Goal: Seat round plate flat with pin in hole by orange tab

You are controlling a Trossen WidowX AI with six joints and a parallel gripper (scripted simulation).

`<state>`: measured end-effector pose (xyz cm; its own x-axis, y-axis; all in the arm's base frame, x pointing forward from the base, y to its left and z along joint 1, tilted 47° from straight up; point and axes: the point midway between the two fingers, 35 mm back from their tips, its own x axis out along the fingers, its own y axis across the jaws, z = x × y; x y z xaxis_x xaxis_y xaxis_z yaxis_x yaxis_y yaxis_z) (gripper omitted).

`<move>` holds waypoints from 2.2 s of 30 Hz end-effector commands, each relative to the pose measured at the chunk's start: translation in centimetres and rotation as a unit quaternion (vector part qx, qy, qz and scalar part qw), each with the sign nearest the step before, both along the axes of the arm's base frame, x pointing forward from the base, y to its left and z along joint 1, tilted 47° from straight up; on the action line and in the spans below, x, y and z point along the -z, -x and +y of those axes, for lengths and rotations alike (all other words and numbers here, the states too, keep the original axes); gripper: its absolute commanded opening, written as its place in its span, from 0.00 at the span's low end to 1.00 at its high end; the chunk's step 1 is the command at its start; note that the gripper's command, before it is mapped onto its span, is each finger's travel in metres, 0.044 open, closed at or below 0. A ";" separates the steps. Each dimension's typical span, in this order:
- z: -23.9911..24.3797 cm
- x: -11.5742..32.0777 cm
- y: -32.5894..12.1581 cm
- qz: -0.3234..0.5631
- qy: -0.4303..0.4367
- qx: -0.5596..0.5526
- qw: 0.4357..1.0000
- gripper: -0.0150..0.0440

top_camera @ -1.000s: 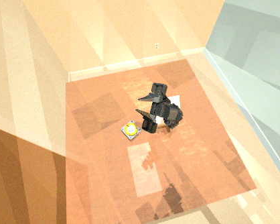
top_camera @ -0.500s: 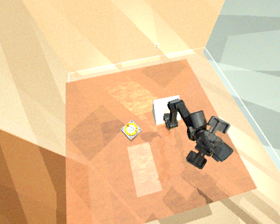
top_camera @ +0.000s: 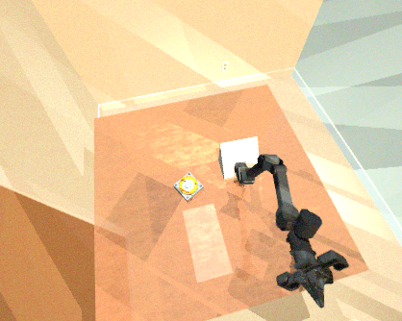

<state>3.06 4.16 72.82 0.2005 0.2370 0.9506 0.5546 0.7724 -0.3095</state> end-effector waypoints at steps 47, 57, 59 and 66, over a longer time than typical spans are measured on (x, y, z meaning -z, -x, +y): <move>13.6 51.6 -39.6 0.801 0.331 -0.082 0.492 0.25; 3.4 63.3 -37.5 0.960 0.075 -0.161 0.216 0.25; 0.7 65.9 -35.8 0.974 -0.032 -0.193 0.112 0.25; -3.4 69.0 -32.4 0.942 -0.220 -0.243 -0.065 0.25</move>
<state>36.68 1.48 4.39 -0.0541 0.6683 -0.7420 -0.3122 0.6945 0.6483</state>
